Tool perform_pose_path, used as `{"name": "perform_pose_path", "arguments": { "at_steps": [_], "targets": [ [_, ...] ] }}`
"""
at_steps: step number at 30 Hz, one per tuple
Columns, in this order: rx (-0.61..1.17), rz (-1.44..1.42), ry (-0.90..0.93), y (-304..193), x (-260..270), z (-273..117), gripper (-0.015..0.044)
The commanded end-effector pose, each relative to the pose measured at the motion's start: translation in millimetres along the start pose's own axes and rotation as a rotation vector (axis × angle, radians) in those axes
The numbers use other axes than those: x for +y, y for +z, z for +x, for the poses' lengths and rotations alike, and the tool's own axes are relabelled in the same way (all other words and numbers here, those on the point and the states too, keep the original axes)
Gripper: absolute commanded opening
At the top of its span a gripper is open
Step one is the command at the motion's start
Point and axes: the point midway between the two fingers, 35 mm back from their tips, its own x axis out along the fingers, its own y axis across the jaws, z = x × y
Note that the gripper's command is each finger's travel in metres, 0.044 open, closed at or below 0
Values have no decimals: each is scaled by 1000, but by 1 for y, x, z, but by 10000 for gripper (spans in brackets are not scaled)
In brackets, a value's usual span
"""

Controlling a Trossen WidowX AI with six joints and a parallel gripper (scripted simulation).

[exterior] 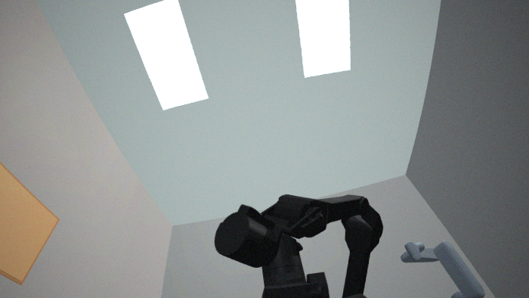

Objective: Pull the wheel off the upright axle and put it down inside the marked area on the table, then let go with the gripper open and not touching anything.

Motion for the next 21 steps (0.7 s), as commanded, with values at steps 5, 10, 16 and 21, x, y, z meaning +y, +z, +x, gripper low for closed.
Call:
{"name": "perform_pose_path", "arguments": {
  "at_steps": [5,10,16,21],
  "targets": [
    [-15,13,-4,-1,-3,-14,0],
    [-15,13,-4,-1,-3,-15,0],
    [-15,14,-4,-1,-3,-17,0],
    [-15,14,-3,-1,-3,-19,0]
  ]
}}
